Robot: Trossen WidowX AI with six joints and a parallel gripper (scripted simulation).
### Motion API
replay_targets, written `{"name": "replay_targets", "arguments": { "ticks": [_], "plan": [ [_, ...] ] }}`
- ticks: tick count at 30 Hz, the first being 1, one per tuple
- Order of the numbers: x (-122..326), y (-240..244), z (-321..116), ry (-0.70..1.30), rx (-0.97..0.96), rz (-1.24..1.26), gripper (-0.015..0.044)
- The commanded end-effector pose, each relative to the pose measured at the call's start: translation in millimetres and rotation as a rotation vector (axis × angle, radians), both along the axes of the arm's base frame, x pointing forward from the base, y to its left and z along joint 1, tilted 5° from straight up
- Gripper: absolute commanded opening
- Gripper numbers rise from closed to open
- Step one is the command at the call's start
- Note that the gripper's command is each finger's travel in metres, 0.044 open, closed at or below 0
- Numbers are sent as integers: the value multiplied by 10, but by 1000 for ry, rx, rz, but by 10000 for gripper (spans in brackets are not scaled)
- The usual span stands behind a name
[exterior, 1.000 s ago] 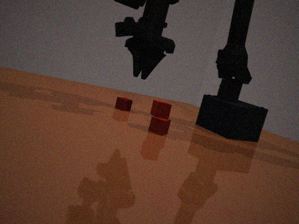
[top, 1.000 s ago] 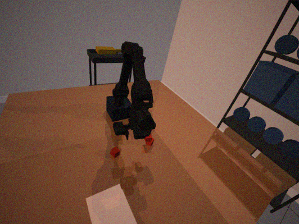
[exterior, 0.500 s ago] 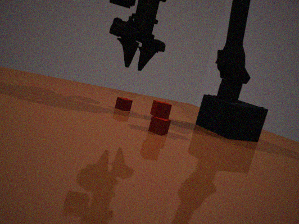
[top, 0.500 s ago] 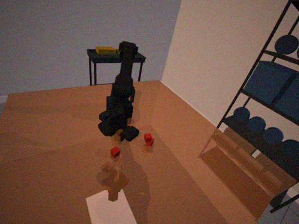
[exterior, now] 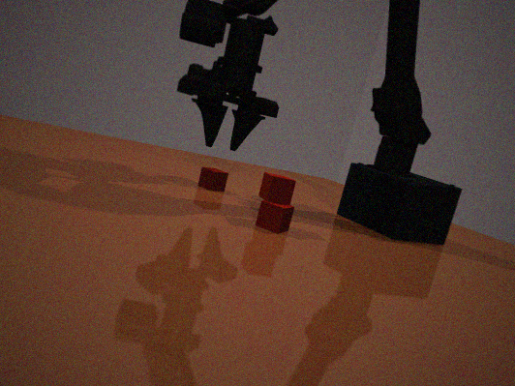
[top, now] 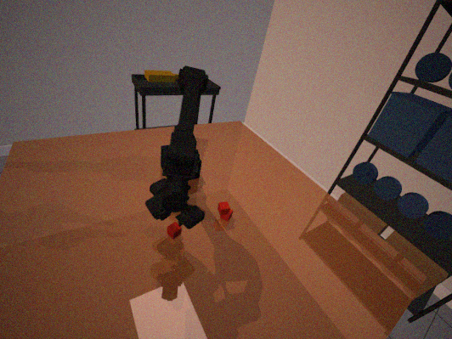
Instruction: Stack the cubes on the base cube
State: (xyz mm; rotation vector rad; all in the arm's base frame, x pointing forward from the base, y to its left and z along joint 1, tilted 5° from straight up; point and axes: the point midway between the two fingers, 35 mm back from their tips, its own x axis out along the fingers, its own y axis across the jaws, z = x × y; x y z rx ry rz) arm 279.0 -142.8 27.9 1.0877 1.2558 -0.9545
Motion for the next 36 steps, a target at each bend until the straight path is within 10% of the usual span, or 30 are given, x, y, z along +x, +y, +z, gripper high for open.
{"name": "replay_targets", "arguments": {
  "ticks": [1, 32, 36],
  "plan": [
    [6, 8, -84, -8, 0, -4, 265],
    [51, 24, -559, -7, 0, -4, 265],
    [51, 24, -559, -7, 0, -4, 160]
  ]
}}
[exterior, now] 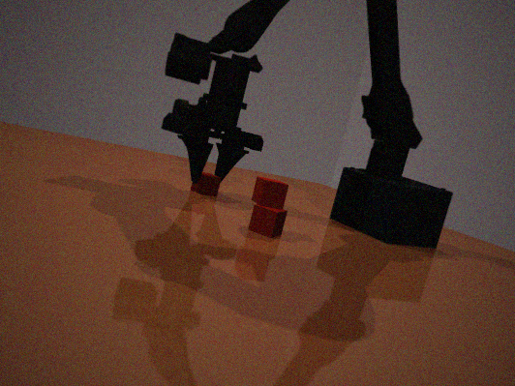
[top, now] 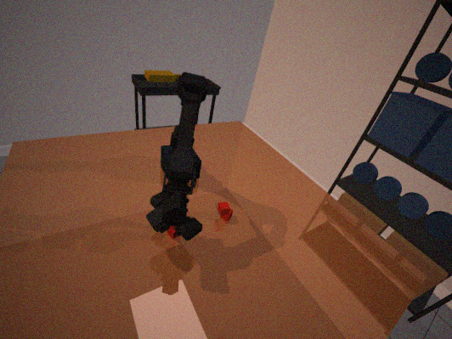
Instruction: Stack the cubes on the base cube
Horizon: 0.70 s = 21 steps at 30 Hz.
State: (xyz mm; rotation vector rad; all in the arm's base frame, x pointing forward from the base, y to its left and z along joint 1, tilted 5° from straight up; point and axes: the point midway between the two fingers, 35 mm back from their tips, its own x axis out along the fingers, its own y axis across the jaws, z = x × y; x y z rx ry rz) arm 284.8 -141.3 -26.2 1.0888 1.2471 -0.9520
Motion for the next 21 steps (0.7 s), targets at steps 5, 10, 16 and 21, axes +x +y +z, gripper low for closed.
{"name": "replay_targets", "arguments": {
  "ticks": [5, 10, 16, 21],
  "plan": [
    [-7, 9, -18, 0, 3, -3, 105],
    [15, -34, 59, -11, -15, 26, 105],
    [18, -45, 216, -10, -12, 21, 105],
    [14, -51, 350, -8, -10, 17, 105]
  ]
}}
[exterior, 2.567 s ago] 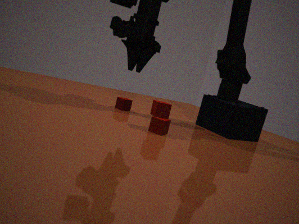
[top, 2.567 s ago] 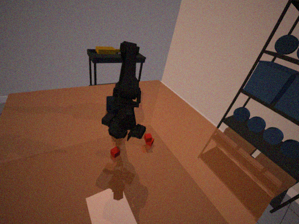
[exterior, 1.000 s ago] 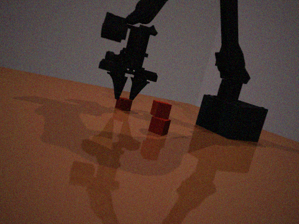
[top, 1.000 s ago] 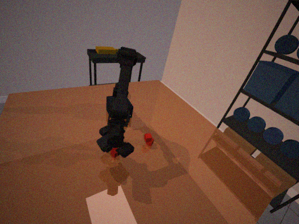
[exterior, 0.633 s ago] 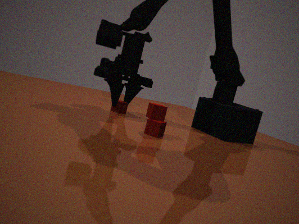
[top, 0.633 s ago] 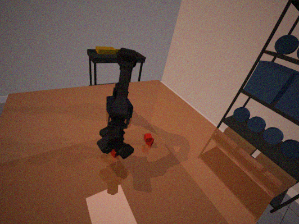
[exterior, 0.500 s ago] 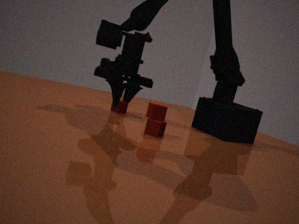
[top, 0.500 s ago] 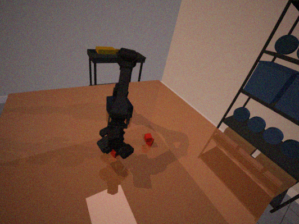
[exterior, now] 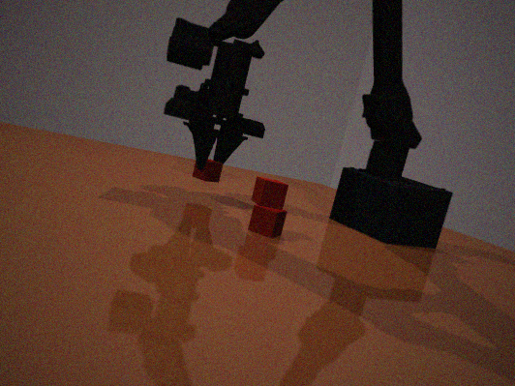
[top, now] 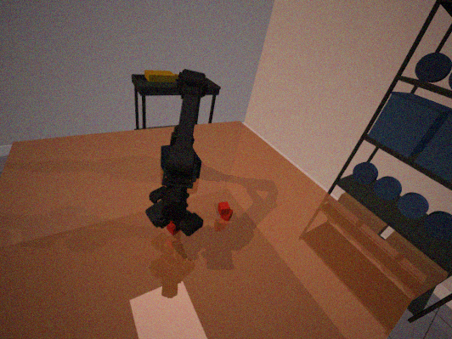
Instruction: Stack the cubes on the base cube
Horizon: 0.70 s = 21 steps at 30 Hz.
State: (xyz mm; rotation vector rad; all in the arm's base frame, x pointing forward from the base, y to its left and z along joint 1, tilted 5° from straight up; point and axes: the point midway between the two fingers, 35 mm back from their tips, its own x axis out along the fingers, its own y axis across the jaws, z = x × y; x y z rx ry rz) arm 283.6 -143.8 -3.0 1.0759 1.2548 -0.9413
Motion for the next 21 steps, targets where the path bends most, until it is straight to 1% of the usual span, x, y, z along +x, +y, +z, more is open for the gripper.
{"name": "replay_targets", "arguments": {
  "ticks": [1, 21],
  "plan": [
    [25, -27, 144, -10, -9, 0, 105],
    [-57, -13, 694, -3, 1, -15, 105]
  ]
}}
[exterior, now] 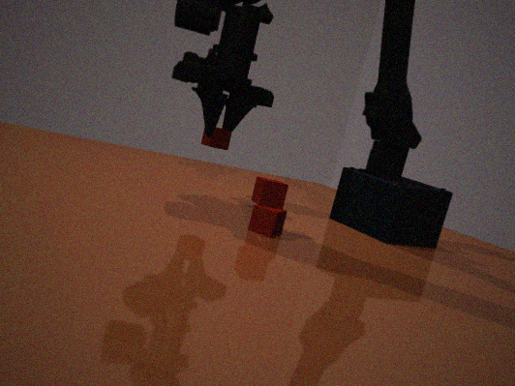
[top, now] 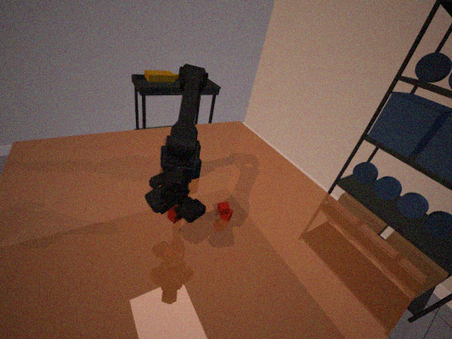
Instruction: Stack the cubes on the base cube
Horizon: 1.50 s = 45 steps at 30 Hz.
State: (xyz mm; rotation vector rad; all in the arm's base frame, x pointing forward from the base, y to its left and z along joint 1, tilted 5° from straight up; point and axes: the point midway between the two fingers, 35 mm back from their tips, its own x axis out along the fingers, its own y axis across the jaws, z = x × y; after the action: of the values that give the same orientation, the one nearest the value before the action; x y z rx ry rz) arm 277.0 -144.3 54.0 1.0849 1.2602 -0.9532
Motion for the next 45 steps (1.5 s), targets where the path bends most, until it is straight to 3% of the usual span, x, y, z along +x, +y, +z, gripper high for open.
{"name": "replay_targets", "arguments": {
  "ticks": [1, 10, 45],
  "plan": [
    [2, -6, 152, -12, -4, -4, 105],
    [-21, 26, 277, -11, -4, 17, 105],
    [295, 1135, 282, -49, -123, 1310, 105]
  ]
}}
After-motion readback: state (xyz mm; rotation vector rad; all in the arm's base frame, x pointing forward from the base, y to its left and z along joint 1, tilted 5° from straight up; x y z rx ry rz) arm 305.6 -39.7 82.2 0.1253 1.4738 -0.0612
